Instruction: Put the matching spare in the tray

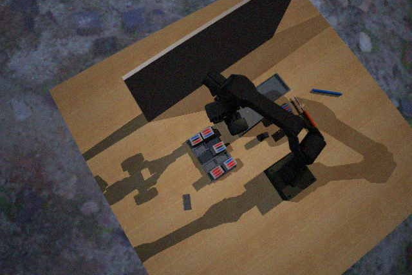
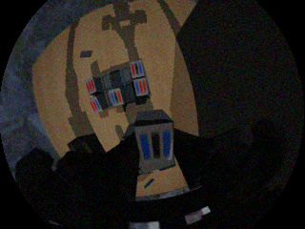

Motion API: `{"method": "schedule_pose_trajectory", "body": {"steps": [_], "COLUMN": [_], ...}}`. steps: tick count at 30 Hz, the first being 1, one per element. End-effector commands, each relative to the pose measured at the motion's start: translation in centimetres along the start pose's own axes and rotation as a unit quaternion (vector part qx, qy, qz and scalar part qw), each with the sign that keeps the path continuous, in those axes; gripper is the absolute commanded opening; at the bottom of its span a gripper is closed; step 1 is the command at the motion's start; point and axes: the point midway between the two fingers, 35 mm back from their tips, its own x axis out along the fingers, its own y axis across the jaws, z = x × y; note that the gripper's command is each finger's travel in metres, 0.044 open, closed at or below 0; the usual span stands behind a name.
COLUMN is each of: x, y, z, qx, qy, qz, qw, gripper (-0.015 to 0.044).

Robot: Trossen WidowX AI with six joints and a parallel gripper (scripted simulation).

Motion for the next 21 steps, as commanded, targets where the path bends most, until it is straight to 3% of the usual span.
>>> {"method": "schedule_pose_trajectory", "body": {"steps": [1, 21], "x": [-0.3, -0.6], "y": [-1.3, -6.0], "z": [-1.7, -13.1], "qx": [-0.001, -0.024], "qy": [-0.002, 0.012], "qz": [-0.004, -0.006], "qw": [1.000, 1.000], "gripper": [0.0000, 0.0000]}}
